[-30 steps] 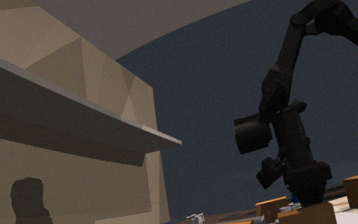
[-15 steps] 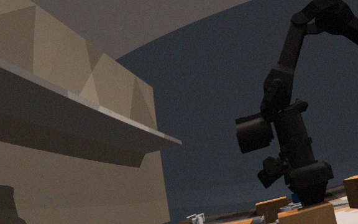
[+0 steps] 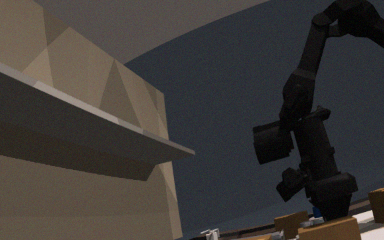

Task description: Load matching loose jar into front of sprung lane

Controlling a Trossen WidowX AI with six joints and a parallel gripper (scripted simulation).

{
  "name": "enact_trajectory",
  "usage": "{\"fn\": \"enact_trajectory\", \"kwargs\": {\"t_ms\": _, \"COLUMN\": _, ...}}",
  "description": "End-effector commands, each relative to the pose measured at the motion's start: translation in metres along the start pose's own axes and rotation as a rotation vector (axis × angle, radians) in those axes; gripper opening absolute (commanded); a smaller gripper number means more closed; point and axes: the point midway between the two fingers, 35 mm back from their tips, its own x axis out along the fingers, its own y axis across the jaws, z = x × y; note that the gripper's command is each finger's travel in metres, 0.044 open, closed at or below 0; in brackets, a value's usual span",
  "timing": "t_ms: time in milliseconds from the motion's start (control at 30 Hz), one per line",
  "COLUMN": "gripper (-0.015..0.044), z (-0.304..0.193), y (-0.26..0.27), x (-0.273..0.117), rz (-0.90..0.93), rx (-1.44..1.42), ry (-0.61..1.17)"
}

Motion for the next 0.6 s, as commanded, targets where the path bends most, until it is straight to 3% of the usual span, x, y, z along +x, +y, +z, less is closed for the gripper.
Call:
{"fn": "enact_trajectory", "kwargs": {"t_ms": 0, "gripper": 0.0306, "z": 0.0, "y": 0.0, "x": 0.0, "rz": 0.001, "rx": -0.005, "ry": 0.0}}
{"fn": "enact_trajectory", "kwargs": {"t_ms": 567, "gripper": 0.0306, "z": -0.007, "y": 0.0, "x": -0.021, "rz": 0.001, "rx": -0.005, "ry": 0.001}}
